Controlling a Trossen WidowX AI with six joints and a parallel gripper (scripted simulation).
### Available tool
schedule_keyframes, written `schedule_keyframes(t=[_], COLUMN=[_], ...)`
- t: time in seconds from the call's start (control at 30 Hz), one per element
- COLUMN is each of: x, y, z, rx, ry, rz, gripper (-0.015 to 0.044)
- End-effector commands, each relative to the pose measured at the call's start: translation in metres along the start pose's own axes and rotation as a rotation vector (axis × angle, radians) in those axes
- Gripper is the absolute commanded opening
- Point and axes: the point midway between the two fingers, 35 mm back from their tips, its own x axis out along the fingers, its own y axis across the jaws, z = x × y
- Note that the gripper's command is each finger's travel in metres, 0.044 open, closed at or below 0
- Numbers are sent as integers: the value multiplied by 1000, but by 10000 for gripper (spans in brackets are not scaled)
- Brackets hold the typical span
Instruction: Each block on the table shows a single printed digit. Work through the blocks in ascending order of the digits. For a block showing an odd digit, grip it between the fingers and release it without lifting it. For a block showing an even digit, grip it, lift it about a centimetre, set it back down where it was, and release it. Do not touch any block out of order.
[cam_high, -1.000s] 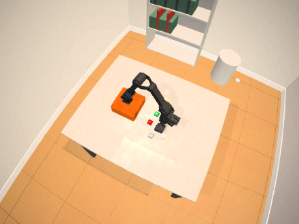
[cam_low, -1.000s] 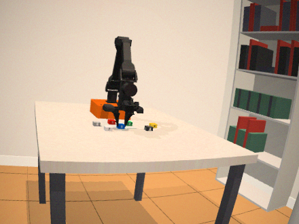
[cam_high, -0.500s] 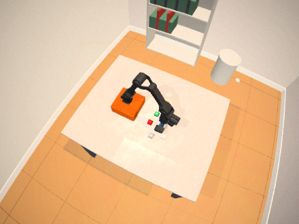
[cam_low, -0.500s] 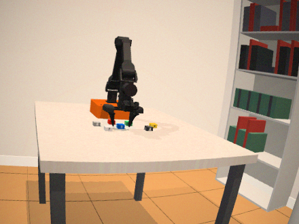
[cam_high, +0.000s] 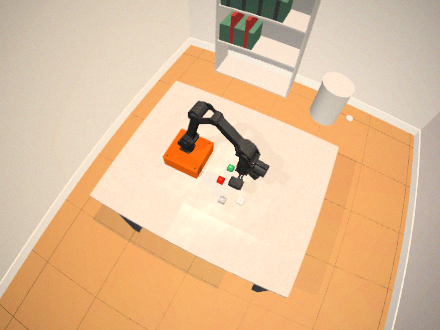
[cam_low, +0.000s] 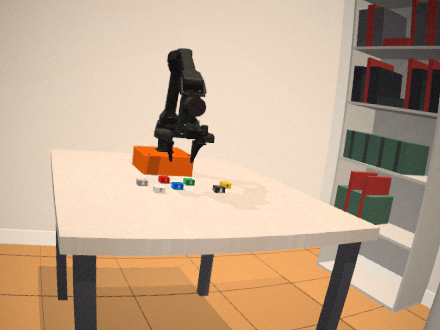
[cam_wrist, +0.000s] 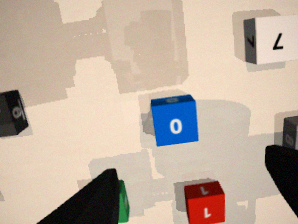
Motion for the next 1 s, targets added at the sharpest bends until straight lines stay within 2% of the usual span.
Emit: schedule_keyframes(t=[0.0, 0.1, 0.43, 0.67, 0.87, 0.97], x=[-37, -37, -37, -35, -34, -10], y=[0, 0, -1, -22, -23, -24], z=[0, 0, -2, -80, -88, -85], rx=[1, 1, 1, 1, 1, 1], ry=[-22, -22, -21, -15, -14, -14], rz=[-5, -5, -5, -7, -7, -7], gripper=[190, 120, 120, 120, 120, 199])
